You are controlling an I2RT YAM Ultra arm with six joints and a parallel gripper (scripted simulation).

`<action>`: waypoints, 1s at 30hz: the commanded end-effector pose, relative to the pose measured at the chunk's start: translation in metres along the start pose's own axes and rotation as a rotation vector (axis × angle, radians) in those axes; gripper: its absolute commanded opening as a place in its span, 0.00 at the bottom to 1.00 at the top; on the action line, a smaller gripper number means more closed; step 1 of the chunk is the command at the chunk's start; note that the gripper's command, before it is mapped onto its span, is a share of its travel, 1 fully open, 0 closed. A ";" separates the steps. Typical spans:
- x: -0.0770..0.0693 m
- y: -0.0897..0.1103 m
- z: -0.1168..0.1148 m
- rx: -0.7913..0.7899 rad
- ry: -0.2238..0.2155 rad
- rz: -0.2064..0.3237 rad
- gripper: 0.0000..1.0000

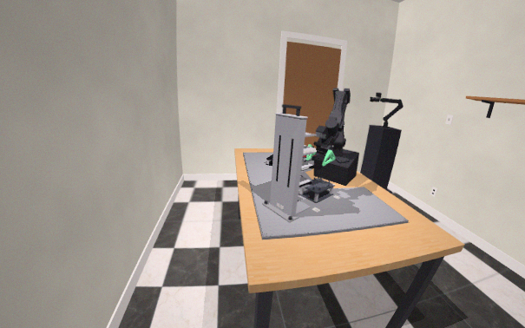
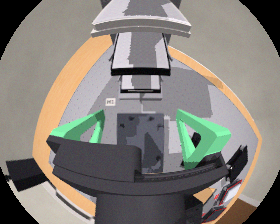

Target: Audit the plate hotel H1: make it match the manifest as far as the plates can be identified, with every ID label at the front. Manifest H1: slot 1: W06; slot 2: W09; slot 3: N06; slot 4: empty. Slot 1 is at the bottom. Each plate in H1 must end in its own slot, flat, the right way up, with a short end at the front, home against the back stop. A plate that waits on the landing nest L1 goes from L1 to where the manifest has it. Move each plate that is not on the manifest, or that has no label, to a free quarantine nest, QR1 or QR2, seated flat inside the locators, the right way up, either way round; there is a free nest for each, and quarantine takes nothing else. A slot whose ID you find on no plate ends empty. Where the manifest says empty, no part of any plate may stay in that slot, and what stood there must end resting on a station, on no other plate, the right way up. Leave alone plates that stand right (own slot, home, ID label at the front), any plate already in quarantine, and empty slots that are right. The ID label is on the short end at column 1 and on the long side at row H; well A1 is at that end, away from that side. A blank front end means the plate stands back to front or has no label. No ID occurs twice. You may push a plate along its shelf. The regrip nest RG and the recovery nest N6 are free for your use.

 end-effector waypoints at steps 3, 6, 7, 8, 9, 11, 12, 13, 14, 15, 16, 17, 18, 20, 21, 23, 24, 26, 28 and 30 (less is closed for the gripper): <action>-0.011 0.006 0.000 0.003 -0.003 -0.008 1.00; -0.014 0.009 -0.001 0.003 -0.003 -0.008 1.00; -0.014 0.009 -0.001 0.003 -0.003 -0.008 1.00; -0.015 0.010 -0.001 0.003 -0.003 -0.008 1.00; -0.016 0.011 -0.001 0.003 -0.003 -0.008 1.00; -0.018 0.013 -0.001 0.003 -0.003 -0.008 1.00; -0.019 0.015 -0.001 0.003 -0.003 -0.008 1.00; -0.020 0.016 -0.001 0.003 -0.003 -0.008 1.00; -0.022 0.017 -0.002 0.003 -0.003 -0.008 1.00; -0.023 0.018 -0.002 0.003 -0.003 -0.008 1.00; -0.024 0.019 -0.002 0.003 -0.003 -0.008 1.00; -0.023 0.019 -0.002 0.007 -0.005 -0.016 1.00; -0.018 0.019 -0.004 0.012 0.003 -0.019 1.00; -0.012 0.026 -0.006 0.005 0.013 -0.001 1.00; -0.010 0.028 -0.006 0.004 0.014 -0.001 1.00; -0.009 0.029 -0.007 0.005 0.015 -0.001 1.00; -0.009 0.029 -0.007 0.005 0.015 -0.001 1.00; -0.008 0.031 -0.005 0.001 0.011 -0.001 1.00; -0.005 0.034 -0.006 0.001 0.013 0.000 1.00; -0.003 0.036 -0.007 0.002 0.015 -0.001 1.00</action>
Point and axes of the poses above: the point where the finger pads meet when closed, its own x axis out along the fingers, its own z axis across the jaws, y = z × x, the point moved 3 cm from there along -x, back along the fingers, and after that the axes turned 5 degrees about x, right-handed, at the moved point
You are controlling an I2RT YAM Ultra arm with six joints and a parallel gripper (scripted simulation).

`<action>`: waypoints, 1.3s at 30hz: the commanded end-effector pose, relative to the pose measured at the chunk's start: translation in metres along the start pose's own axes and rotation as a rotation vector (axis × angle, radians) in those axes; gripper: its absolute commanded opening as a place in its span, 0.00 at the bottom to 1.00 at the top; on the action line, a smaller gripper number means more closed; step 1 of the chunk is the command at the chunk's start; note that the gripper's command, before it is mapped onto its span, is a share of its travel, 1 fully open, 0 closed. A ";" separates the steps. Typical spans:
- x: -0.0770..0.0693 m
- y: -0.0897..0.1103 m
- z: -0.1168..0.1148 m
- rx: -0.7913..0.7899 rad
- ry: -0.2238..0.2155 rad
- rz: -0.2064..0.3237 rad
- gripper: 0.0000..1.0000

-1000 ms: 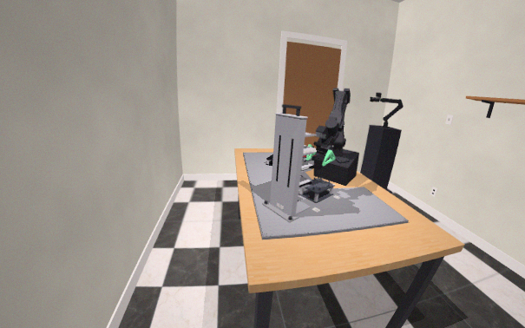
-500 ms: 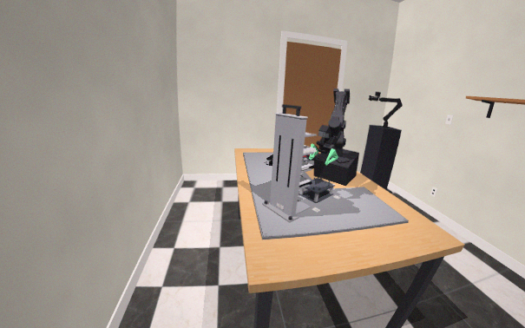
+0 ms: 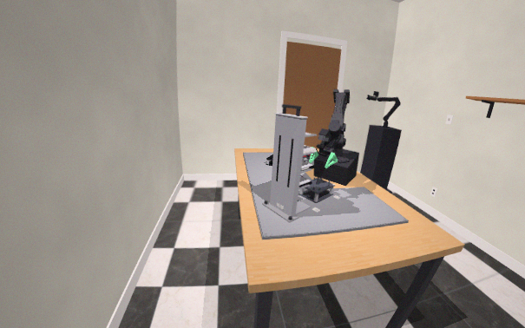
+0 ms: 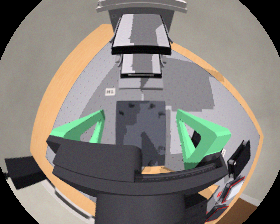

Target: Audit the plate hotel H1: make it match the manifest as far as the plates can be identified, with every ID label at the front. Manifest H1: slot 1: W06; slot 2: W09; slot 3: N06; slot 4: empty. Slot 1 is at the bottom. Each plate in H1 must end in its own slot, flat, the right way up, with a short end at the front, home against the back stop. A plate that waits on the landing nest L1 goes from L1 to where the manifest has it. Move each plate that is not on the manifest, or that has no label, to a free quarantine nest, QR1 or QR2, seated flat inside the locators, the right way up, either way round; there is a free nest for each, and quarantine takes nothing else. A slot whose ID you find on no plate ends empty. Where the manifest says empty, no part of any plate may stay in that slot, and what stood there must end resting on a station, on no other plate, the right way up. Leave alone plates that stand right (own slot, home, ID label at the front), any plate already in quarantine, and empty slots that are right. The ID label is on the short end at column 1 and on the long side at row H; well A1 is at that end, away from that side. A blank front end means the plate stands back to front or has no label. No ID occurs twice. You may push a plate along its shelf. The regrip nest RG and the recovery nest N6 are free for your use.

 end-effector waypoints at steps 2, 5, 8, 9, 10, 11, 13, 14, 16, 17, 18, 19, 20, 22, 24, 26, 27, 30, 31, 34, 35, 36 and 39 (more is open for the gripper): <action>0.007 0.007 -0.005 0.003 0.017 -0.006 1.00; 0.010 0.011 -0.005 0.001 0.017 -0.006 1.00; 0.014 0.015 -0.005 0.000 0.015 -0.005 1.00; 0.015 0.016 -0.005 -0.001 0.013 -0.005 1.00; 0.015 0.016 -0.005 -0.001 0.013 -0.005 1.00; 0.015 0.016 -0.005 -0.001 0.013 -0.005 1.00; 0.017 0.018 -0.006 0.001 0.013 -0.004 1.00; 0.018 0.019 -0.006 0.001 0.014 -0.004 1.00; 0.020 0.022 -0.006 0.000 0.012 -0.004 1.00; 0.021 0.023 -0.005 0.000 0.010 -0.003 1.00; 0.023 0.025 -0.006 0.000 0.010 -0.003 1.00; 0.024 0.026 -0.006 0.000 0.010 -0.003 1.00; 0.025 0.027 -0.006 0.001 0.011 -0.003 1.00; 0.027 0.029 -0.006 0.000 0.009 -0.002 1.00; 0.029 0.032 -0.006 0.000 0.007 -0.002 1.00; 0.032 0.034 -0.007 0.001 0.009 -0.002 1.00; 0.032 0.034 -0.007 0.001 0.009 -0.002 1.00; 0.034 0.034 -0.007 0.004 0.009 -0.008 1.00; 0.035 0.038 -0.007 0.000 0.008 -0.002 1.00; 0.038 0.041 -0.007 0.000 0.007 -0.002 1.00; 0.039 0.043 -0.008 0.001 0.008 -0.002 1.00; 0.040 0.044 -0.008 0.001 0.009 -0.002 1.00; 0.046 0.022 -0.001 0.014 -0.005 -0.040 1.00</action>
Point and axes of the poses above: the point where the finger pads meet when closed, its own x axis out along the fingers, its own z axis across the jaws, y = z × x, the point moved 3 cm from there along -x, back along the fingers, and after that the axes turned 5 degrees about x, right-handed, at the moved point
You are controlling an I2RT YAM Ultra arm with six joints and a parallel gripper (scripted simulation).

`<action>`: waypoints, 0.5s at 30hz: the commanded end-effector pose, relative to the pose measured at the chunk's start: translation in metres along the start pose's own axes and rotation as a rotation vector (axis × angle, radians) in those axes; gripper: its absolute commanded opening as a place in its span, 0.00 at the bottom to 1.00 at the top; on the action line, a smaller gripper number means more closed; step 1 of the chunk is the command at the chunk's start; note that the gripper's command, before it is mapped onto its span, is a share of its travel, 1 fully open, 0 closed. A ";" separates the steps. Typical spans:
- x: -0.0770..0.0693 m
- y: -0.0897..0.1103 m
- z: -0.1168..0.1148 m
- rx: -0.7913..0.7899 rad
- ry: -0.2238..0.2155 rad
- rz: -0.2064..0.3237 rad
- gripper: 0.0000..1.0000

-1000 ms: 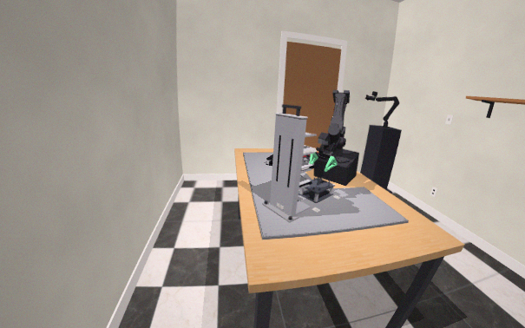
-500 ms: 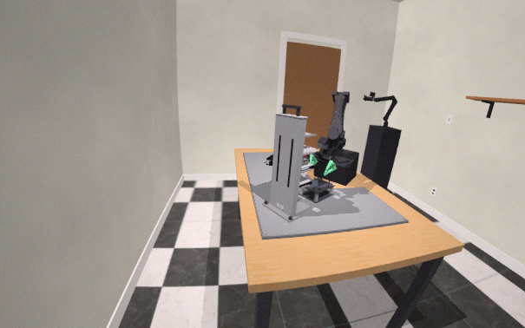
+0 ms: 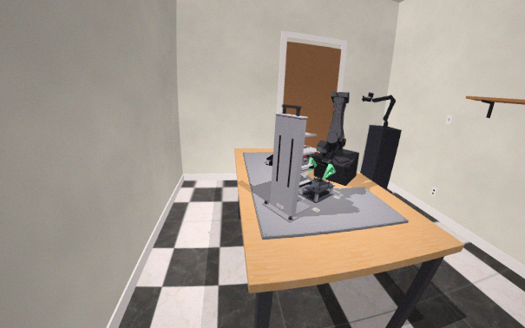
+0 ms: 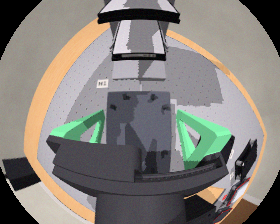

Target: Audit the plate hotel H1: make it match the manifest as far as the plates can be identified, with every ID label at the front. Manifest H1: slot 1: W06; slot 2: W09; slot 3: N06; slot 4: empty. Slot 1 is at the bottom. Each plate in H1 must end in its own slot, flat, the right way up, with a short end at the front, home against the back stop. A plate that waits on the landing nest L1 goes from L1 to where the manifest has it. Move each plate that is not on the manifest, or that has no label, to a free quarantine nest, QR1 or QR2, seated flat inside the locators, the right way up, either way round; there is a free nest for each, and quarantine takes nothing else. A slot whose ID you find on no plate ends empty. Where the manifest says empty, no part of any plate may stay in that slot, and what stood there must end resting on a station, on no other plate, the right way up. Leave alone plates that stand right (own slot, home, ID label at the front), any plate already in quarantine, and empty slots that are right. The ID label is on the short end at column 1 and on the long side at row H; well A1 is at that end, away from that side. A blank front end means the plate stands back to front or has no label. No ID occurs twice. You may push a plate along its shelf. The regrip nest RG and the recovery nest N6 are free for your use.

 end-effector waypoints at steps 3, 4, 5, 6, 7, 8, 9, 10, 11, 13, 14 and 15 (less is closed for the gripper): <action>0.008 -0.022 0.005 0.015 -0.017 -0.051 1.00; 0.010 -0.023 0.005 0.015 -0.017 -0.051 1.00; 0.010 -0.023 0.005 0.015 -0.017 -0.051 1.00; 0.010 -0.023 0.005 0.015 -0.017 -0.051 1.00; 0.011 -0.024 0.008 0.012 -0.023 -0.050 1.00; 0.012 -0.025 0.006 0.015 -0.017 -0.051 1.00; 0.014 -0.026 0.006 0.015 -0.017 -0.051 1.00; 0.015 -0.027 0.006 0.015 -0.017 -0.051 1.00; 0.016 -0.028 0.006 0.015 -0.017 -0.050 1.00; 0.019 -0.029 0.005 0.013 -0.015 -0.045 1.00; 0.020 -0.030 0.005 0.013 -0.015 -0.047 1.00; 0.022 -0.032 0.006 0.014 -0.016 -0.048 1.00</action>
Point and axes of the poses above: the point where the finger pads meet when closed, its own x axis out along the fingers, its own z axis across the jaws, y = z × x, the point moved 3 cm from there along -x, back along the fingers, and after that the axes turned 5 degrees about x, right-handed, at the moved point
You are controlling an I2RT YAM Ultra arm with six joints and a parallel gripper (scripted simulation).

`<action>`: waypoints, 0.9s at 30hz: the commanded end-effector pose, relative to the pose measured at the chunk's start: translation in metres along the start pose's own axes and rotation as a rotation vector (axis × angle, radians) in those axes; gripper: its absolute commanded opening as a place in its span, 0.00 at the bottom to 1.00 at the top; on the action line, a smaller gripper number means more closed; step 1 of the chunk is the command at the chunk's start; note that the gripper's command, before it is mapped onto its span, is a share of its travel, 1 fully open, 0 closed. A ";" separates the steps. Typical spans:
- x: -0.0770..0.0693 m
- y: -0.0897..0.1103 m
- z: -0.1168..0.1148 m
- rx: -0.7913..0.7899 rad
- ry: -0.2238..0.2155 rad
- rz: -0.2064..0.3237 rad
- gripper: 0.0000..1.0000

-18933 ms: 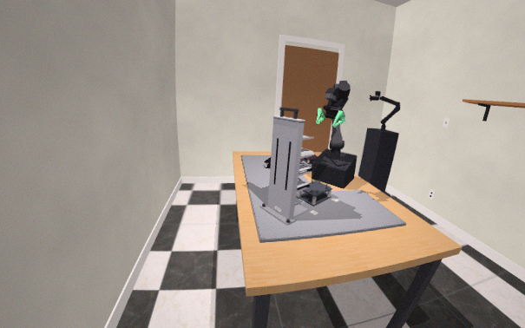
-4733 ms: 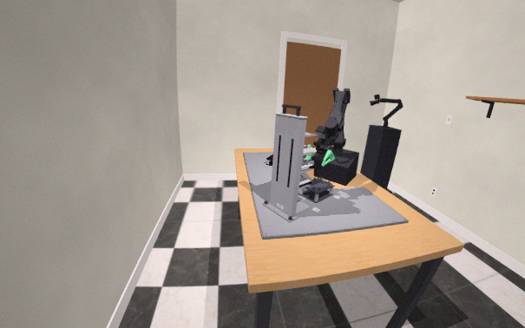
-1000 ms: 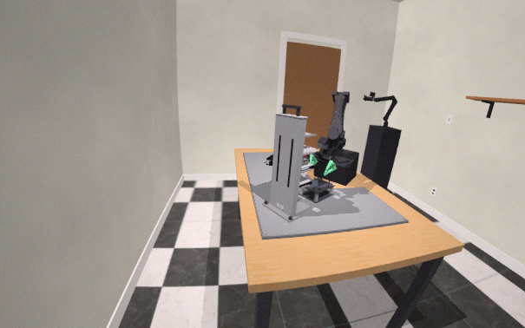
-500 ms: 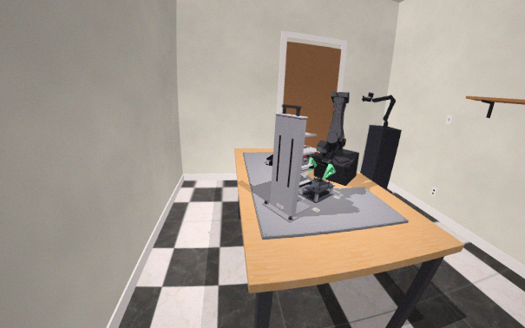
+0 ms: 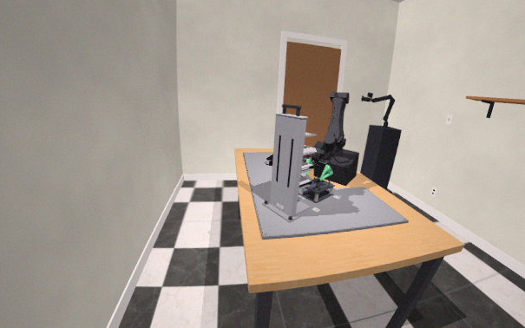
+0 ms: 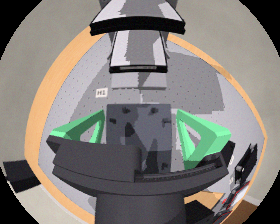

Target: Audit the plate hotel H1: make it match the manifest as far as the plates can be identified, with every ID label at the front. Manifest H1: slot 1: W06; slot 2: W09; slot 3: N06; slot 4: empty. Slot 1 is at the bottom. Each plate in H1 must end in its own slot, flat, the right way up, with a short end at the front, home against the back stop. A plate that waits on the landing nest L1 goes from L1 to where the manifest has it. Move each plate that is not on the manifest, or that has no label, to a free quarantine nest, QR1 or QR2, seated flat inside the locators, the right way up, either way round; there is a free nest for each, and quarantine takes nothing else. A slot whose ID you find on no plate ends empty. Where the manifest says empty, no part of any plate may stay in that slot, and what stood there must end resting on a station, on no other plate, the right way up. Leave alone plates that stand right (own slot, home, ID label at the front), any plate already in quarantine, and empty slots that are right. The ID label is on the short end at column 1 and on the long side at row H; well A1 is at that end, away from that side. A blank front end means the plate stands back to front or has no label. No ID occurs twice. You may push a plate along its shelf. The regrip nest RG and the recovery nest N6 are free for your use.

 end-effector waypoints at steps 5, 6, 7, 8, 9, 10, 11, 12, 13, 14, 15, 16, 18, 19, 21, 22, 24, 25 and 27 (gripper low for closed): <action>0.003 -0.012 0.004 0.003 -0.014 -0.022 1.00; 0.003 -0.012 0.004 0.003 -0.014 -0.022 1.00; 0.003 -0.012 0.004 0.003 -0.014 -0.022 1.00; 0.003 -0.012 0.004 0.003 -0.014 -0.022 1.00; 0.004 -0.012 0.004 0.003 -0.014 -0.022 1.00; 0.004 -0.012 0.004 0.003 -0.014 -0.022 1.00; 0.004 -0.012 0.004 0.003 -0.014 -0.022 1.00; 0.004 -0.012 0.004 0.003 -0.014 -0.022 1.00; 0.004 -0.012 0.004 0.003 -0.014 -0.022 1.00; 0.004 -0.012 0.004 0.003 -0.014 -0.022 1.00; 0.004 -0.012 0.004 0.003 -0.014 -0.022 1.00; 0.004 -0.012 0.004 0.003 -0.014 -0.022 1.00; 0.004 -0.012 0.004 0.003 -0.014 -0.022 1.00; 0.004 -0.012 0.004 0.003 -0.014 -0.022 1.00; 0.004 -0.012 0.004 0.003 -0.014 -0.022 1.00; 0.004 -0.012 0.004 0.003 -0.014 -0.022 1.00; 0.004 -0.012 0.004 0.003 -0.014 -0.022 1.00; 0.004 -0.012 0.004 0.003 -0.014 -0.022 1.00; 0.004 -0.012 0.004 0.003 -0.014 -0.022 1.00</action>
Point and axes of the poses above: the point where the finger pads meet when closed, its own x axis out along the fingers, its own z axis across the jaws, y = z × x, the point moved 3 cm from there along -x, back along the fingers, and after that the axes turned 5 degrees about x, right-handed, at the moved point
